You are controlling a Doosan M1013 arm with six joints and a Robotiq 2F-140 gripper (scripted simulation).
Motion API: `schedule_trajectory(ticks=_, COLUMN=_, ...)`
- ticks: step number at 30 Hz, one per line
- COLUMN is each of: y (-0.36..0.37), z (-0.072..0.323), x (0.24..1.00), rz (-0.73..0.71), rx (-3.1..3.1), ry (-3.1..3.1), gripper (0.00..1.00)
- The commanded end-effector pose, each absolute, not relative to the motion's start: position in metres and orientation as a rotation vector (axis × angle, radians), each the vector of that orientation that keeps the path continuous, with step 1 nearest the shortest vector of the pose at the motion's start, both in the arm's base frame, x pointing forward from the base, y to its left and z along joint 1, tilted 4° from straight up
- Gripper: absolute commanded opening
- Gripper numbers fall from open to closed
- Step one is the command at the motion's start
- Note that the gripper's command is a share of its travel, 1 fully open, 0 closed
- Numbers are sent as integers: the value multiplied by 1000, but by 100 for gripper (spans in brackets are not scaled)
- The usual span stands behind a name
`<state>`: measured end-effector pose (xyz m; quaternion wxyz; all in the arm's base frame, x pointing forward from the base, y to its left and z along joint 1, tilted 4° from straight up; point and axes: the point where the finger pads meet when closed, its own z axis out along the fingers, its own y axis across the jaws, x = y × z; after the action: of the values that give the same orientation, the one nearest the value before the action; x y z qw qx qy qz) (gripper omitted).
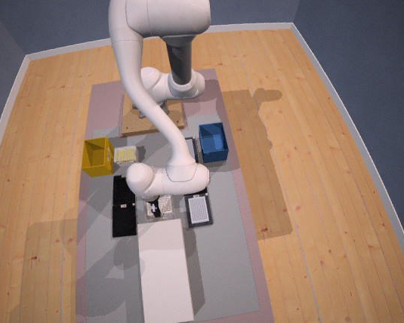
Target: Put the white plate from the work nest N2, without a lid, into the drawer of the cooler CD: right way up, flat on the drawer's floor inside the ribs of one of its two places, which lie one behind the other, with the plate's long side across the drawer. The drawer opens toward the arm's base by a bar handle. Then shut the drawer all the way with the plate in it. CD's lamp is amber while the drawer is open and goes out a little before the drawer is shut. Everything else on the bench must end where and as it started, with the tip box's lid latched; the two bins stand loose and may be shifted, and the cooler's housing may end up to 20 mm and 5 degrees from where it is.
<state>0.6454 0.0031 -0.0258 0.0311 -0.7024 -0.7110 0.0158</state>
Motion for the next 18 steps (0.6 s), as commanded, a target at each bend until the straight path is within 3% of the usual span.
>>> schedule_trajectory(ticks=1, y=3, z=-26, x=645, rz=50, rx=-2163, ry=-2190, gripper=0)
schedule_trajectory(ticks=4, y=3, z=-26, x=645, rz=50, rx=-2163, ry=-2190, gripper=0)
schedule_trajectory(ticks=5, y=3, z=-26, x=645, rz=50, rx=-2163, ry=-2190, gripper=66)
schedule_trajectory(ticks=18, y=3, z=-26, x=645, rz=50, rx=-2163, ry=-2190, gripper=66)
